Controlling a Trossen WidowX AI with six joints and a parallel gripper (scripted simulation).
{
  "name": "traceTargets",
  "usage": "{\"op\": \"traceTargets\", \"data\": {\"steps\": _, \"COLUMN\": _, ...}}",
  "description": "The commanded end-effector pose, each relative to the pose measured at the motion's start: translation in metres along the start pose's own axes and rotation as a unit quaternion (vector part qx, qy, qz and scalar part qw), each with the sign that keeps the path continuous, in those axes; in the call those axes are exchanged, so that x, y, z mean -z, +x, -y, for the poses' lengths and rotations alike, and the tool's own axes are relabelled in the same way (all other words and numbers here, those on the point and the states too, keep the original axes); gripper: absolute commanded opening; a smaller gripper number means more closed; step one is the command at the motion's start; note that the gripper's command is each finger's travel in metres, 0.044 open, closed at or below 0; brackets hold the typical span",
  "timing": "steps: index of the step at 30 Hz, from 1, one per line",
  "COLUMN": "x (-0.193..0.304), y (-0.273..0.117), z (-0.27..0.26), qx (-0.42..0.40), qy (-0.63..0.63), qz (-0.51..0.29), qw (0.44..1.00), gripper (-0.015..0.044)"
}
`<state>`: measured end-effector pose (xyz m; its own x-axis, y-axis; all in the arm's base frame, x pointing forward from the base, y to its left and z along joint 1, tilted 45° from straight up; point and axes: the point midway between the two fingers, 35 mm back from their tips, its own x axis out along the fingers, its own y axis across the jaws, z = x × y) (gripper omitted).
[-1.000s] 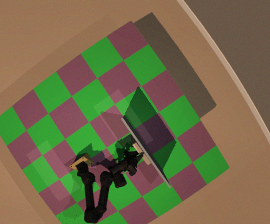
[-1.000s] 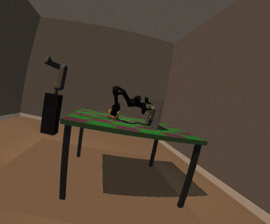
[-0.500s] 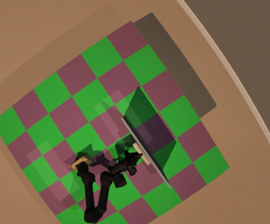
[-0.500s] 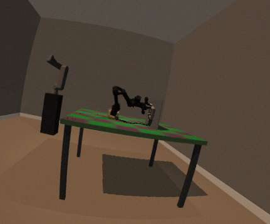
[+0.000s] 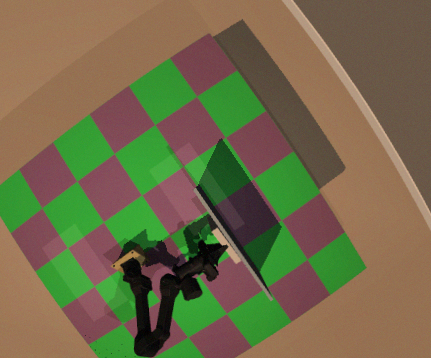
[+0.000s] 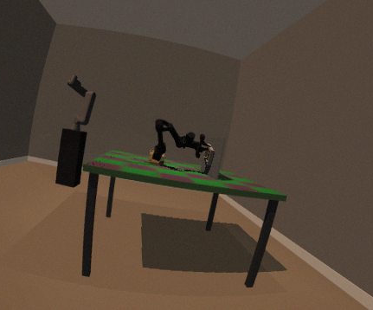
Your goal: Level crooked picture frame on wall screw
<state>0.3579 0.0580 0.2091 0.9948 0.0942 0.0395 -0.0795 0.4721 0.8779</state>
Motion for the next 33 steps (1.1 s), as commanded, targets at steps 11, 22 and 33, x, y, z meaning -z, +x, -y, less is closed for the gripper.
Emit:
{"op": "traceTargets", "data": {"steps": 11, "x": 0.0002, "y": 0.0001, "z": -0.0030, "qx": 0.000, "qy": 0.000, "qz": 0.000, "qw": 1.000, "gripper": 0.0000}}
{"op": "traceTargets", "data": {"steps": 22, "x": 0.0002, "y": 0.0001, "z": -0.0043, "qx": 0.000, "qy": 0.000, "qz": 0.000, "qw": 1.000, "gripper": 0.0000}}
{"op": "traceTargets", "data": {"steps": 33, "x": 0.0002, "y": 0.0001, "z": -0.0056, "qx": 0.000, "qy": 0.000, "qz": 0.000, "qw": 1.000, "gripper": 0.0000}}
